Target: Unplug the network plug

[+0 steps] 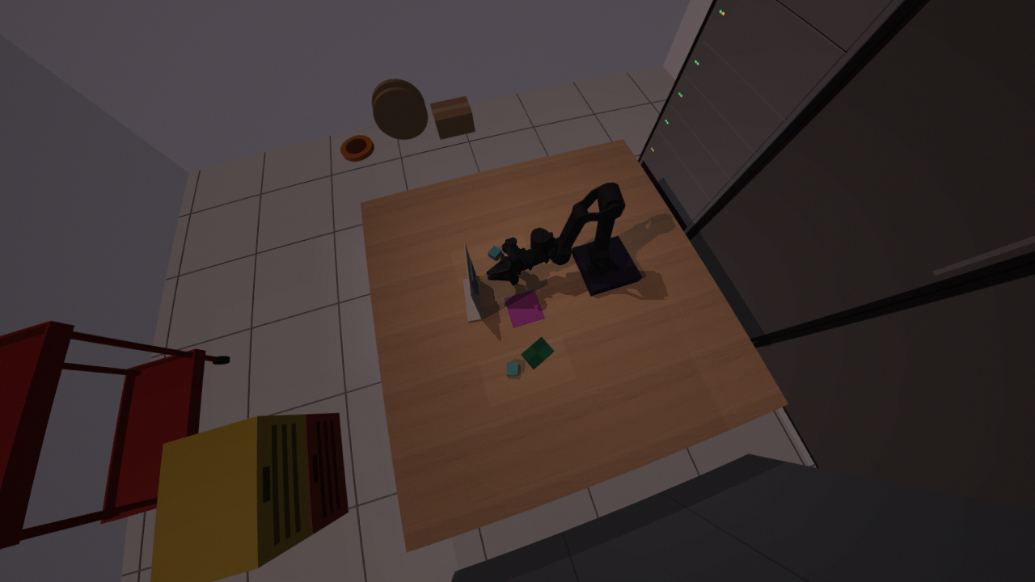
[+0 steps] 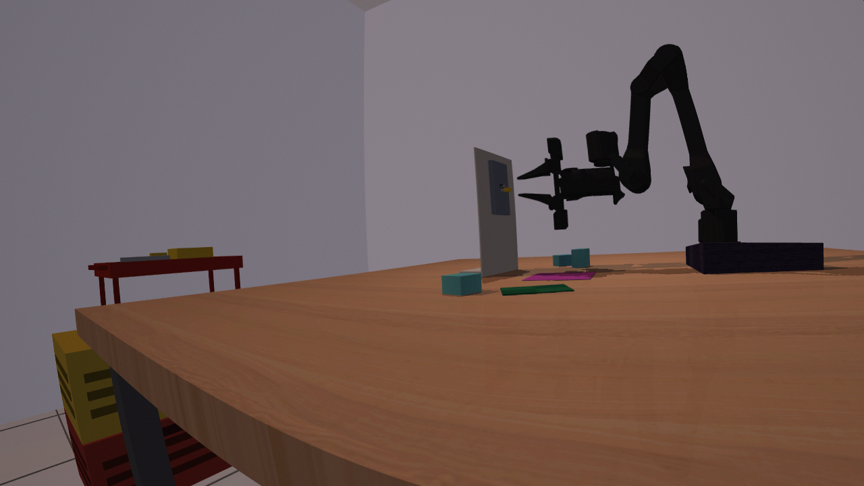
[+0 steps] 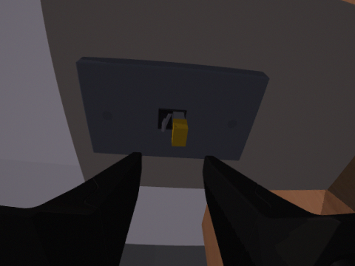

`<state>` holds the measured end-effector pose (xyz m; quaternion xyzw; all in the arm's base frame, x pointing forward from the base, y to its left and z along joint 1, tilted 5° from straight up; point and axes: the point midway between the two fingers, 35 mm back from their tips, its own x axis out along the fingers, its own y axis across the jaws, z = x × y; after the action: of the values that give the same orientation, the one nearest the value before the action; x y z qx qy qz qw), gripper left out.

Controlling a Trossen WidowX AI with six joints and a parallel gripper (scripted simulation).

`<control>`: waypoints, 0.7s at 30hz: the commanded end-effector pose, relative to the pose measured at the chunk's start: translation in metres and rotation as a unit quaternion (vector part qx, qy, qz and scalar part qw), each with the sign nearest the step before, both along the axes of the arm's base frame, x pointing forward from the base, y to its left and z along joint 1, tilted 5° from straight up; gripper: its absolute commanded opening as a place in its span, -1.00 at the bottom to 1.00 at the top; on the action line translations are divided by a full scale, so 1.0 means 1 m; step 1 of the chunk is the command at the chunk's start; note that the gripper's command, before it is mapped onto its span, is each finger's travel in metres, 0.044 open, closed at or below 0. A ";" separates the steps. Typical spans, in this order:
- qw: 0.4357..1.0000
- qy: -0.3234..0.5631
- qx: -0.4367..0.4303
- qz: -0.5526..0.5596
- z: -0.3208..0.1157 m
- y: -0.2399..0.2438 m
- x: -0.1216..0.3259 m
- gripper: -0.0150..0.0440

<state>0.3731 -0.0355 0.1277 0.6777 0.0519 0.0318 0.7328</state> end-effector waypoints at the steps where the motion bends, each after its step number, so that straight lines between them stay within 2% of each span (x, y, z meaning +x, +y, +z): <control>1: 1.000 0.002 0.001 -0.002 -0.001 -0.001 0.007 0.04; 20: 1.000 0.001 0.003 -0.002 -0.002 -0.005 0.033 0.04; 21: 1.000 0.001 0.003 -0.002 -0.002 -0.005 0.033 -0.05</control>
<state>0.4030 -0.0398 0.1279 0.6776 0.0502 0.0330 0.7330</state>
